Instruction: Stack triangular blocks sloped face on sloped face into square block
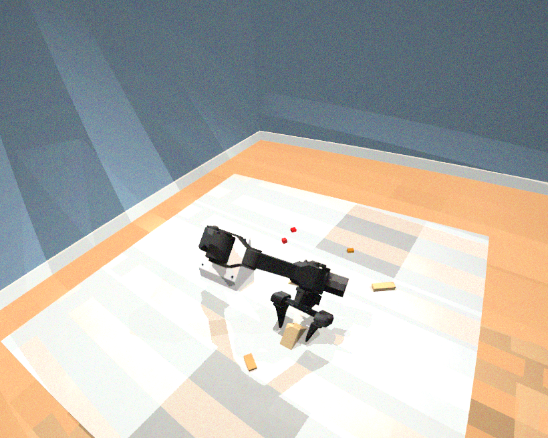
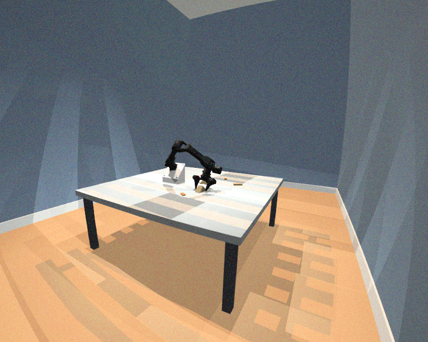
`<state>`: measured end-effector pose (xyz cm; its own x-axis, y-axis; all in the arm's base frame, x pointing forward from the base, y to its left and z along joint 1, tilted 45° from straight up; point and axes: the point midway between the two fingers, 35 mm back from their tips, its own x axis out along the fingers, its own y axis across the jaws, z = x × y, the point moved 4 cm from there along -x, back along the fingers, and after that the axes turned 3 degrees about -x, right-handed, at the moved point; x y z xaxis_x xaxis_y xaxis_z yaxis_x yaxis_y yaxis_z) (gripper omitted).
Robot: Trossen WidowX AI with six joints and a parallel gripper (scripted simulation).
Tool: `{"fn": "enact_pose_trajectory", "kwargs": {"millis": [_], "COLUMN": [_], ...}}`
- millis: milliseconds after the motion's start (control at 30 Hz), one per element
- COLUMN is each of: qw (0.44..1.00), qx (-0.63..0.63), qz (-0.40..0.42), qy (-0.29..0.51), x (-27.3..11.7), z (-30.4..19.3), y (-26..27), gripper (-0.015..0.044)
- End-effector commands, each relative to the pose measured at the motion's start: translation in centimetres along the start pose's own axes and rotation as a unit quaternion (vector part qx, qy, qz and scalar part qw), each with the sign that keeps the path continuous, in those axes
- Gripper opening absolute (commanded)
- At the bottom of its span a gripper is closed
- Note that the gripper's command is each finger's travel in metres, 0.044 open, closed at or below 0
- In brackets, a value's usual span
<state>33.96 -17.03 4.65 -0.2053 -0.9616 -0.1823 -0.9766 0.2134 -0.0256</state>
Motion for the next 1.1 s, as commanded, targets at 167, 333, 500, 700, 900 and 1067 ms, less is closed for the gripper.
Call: {"fn": "enact_pose_trajectory", "kwargs": {"millis": [167, 333, 500, 700, 900, 1067], "qw": [1.0, 1.0, 1.0, 1.0, 1.0, 1.0], "qx": [0.0, 0.0, 0.0, 0.001, 0.003, 0.005], "qz": [0.0, 0.0, 0.0, -0.003, -0.01, -0.014], "qy": [-0.001, -0.001, -0.001, -0.004, -0.012, -0.016], "x": [0.0, 0.0, 0.0, -0.8, -2.9, -4.6], "z": [0.0, 0.0, 0.0, -0.4, -1.6, -2.8], "y": [0.0, 0.0, 0.0, -0.1, -0.1, 0.0], "gripper": [0.0256, 0.0164, 0.0111, 0.0, 0.0, 0.0]}}
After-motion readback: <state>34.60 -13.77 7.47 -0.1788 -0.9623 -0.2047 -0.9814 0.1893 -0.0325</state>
